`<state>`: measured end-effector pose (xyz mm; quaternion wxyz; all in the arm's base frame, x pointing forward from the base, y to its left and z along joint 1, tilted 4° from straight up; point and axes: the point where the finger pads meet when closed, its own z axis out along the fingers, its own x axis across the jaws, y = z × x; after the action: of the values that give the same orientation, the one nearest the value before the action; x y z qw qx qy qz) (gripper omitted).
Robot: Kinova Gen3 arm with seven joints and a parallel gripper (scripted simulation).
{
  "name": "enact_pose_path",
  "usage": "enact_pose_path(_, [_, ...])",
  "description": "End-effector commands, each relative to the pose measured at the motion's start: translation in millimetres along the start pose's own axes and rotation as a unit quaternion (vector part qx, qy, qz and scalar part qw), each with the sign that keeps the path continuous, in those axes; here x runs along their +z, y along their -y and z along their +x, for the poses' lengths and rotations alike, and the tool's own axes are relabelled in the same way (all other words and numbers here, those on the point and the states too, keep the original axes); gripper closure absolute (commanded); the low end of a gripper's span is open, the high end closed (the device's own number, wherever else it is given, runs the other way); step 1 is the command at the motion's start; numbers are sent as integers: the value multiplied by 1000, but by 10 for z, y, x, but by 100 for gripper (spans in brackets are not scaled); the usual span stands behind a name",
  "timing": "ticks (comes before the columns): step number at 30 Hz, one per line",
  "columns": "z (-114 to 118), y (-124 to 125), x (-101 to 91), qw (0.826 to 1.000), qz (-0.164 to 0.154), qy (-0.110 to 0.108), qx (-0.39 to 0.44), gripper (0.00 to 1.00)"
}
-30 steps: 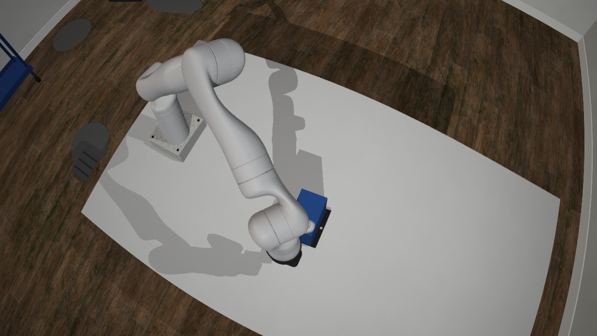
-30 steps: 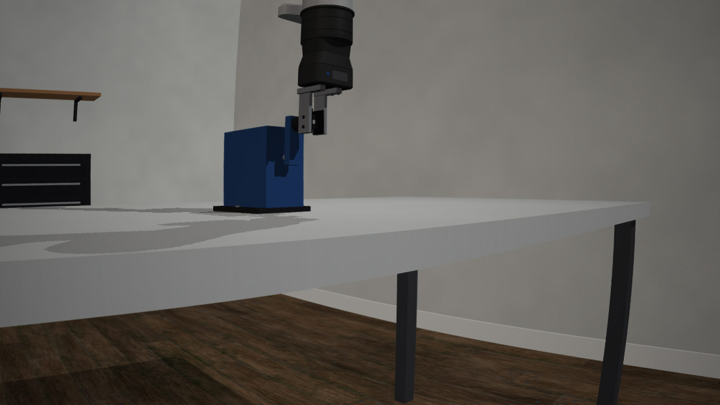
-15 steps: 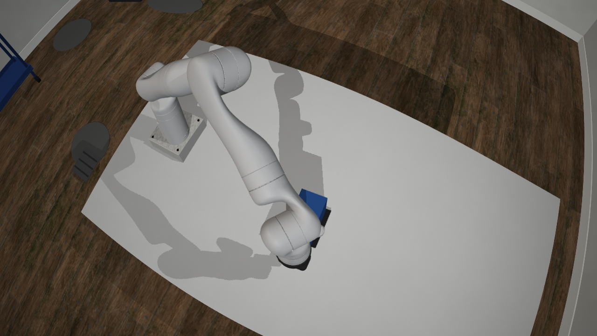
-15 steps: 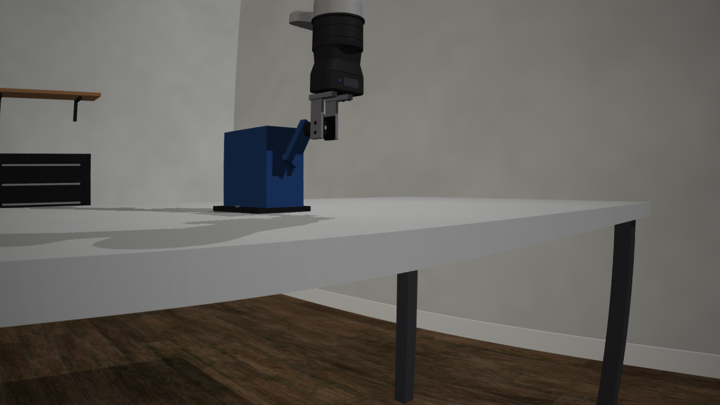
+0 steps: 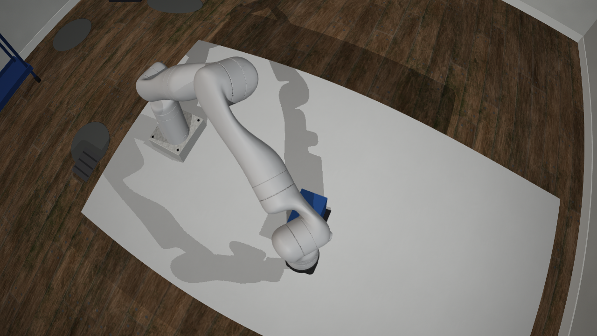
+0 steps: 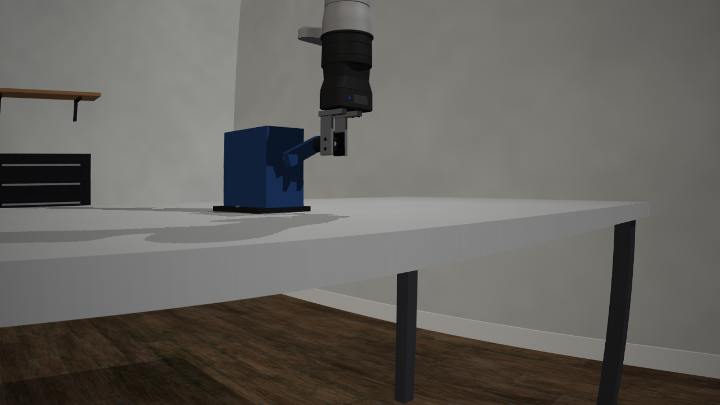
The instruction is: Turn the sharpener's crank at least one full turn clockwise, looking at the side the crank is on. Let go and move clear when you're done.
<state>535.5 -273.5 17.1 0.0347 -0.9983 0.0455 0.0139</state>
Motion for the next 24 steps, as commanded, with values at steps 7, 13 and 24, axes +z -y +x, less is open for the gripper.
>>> enact_pose_path(7, [38, -3, 100, 1000, 0, 0, 0, 100])
enact_pose_path(13, [40, -3, 108, 1000, 0, 0, 0, 100])
enact_pose_path(24, [40, -3, 108, 1000, 0, 0, 0, 100])
